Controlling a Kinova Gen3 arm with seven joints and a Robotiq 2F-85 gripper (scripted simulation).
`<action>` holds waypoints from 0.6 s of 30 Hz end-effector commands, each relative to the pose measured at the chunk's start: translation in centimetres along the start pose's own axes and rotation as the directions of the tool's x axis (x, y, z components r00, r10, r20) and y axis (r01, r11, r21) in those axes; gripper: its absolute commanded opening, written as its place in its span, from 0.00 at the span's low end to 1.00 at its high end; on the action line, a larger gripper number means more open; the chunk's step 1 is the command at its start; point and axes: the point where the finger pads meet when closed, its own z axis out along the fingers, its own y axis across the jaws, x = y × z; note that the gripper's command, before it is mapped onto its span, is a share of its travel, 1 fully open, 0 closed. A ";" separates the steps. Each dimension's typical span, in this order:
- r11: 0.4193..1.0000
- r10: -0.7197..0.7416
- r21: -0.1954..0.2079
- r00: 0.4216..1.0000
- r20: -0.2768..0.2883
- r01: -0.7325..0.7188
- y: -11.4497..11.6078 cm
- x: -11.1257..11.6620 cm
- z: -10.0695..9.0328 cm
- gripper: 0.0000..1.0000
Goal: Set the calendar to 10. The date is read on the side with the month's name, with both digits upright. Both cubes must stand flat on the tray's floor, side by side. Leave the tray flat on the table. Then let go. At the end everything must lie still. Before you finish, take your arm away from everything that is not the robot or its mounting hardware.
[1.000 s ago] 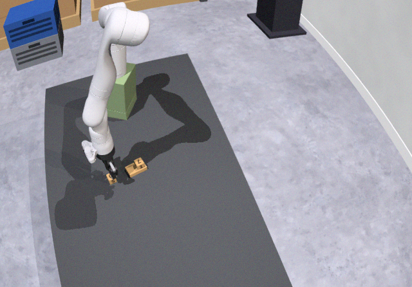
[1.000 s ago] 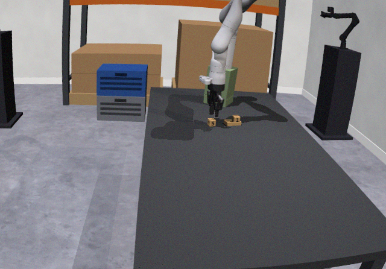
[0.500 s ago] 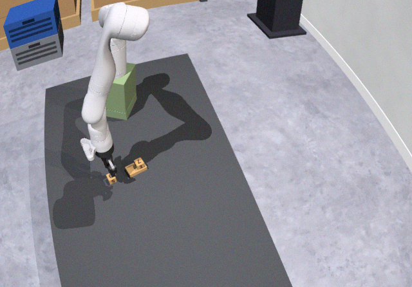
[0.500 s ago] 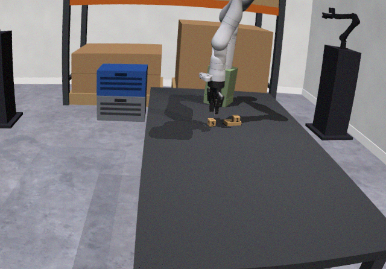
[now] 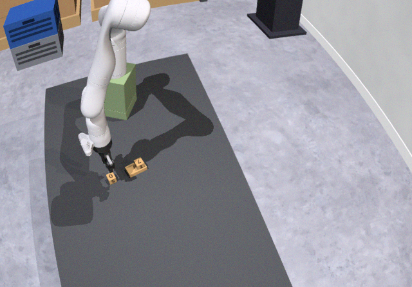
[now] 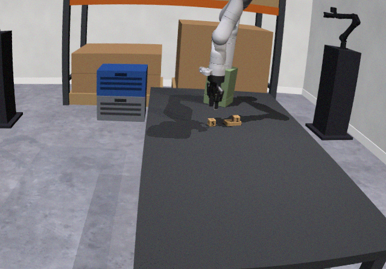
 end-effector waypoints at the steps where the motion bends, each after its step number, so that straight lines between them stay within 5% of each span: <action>1: 1.000 -0.001 0.006 1.000 0.004 0.001 -0.3 -0.2 -0.9 0.46; 17: 1.000 -0.001 0.006 1.000 0.004 0.001 -0.3 -0.2 -1.8 0.46; 18: 1.000 -0.001 0.006 1.000 0.004 0.001 -0.3 -0.2 -1.8 1.00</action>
